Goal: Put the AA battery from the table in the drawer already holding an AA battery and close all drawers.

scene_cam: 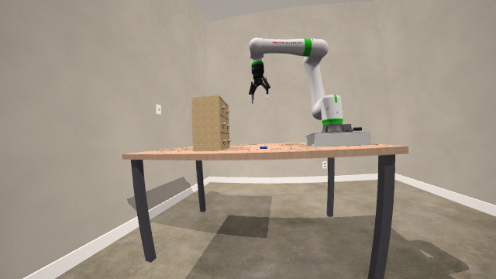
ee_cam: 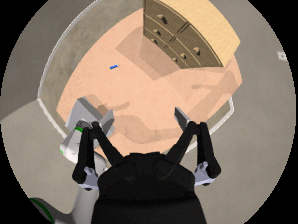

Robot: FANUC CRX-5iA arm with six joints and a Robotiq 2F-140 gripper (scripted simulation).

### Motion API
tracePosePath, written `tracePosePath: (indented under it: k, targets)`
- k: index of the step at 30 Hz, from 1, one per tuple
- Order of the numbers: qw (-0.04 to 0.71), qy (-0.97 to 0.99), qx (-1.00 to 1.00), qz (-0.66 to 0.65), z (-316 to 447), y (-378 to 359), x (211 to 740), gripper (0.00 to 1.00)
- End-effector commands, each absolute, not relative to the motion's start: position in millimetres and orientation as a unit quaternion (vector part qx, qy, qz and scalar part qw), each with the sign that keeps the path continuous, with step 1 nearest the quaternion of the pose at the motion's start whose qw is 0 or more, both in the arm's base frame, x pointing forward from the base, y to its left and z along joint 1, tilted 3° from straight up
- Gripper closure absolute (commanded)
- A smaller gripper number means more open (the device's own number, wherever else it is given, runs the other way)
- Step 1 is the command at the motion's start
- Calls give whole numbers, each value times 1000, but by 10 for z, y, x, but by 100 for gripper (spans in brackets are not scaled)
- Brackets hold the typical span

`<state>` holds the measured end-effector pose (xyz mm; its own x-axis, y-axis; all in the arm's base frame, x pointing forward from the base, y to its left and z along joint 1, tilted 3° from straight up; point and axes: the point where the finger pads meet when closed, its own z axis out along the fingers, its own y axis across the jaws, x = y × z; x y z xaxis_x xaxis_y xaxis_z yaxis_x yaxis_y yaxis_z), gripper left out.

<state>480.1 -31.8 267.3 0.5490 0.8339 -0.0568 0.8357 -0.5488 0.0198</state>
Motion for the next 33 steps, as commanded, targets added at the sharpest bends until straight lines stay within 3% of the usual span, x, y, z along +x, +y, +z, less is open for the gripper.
tracePosePath:
  k: [1, 33]
  targets:
    - [23, 442, 897, -19, 2604, -323, 4802, 0]
    - [28, 139, 990, -11, 1973, -356, 4813, 0]
